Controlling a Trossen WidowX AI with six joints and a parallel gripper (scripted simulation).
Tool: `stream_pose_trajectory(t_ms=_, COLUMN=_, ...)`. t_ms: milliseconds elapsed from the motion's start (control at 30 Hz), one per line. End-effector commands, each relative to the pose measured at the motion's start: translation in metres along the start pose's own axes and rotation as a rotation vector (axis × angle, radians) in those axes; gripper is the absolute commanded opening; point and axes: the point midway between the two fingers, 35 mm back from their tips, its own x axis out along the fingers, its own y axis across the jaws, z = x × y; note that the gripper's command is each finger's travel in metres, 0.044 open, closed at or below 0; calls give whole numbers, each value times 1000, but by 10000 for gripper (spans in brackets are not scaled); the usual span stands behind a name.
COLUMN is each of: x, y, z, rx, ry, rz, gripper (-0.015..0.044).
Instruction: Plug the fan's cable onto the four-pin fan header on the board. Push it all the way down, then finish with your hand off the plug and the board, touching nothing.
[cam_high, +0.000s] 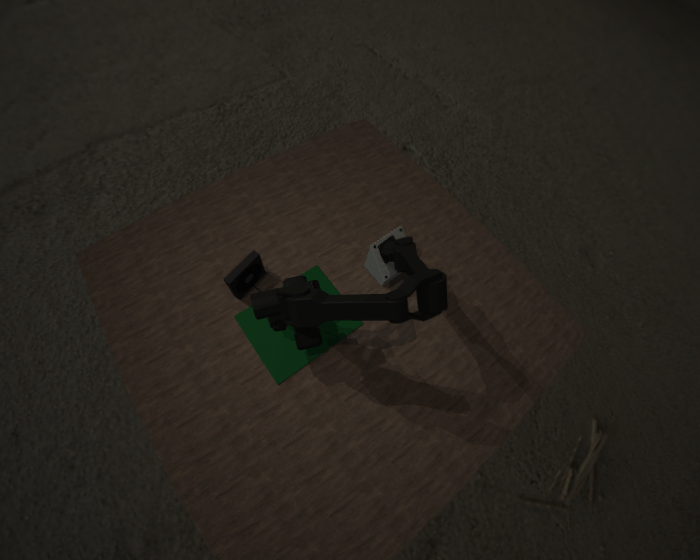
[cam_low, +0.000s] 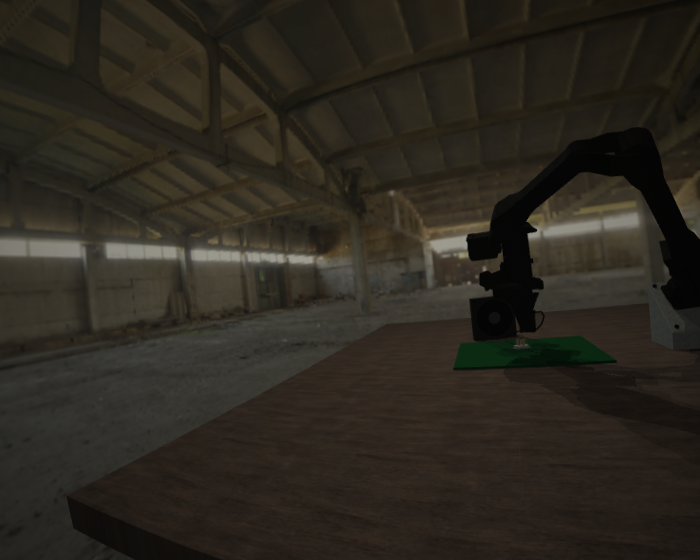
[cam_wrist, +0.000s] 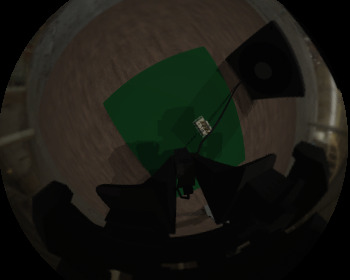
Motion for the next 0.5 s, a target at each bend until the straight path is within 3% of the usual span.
stream_pose_trajectory(t_ms=0, x=-1, y=-3, z=2, rx=125, ry=0, rz=-3, gripper=0)
stream_pose_trajectory(t_ms=467, x=-1, y=-13, z=7, rx=611, ry=-1, rz=-4, gripper=0)
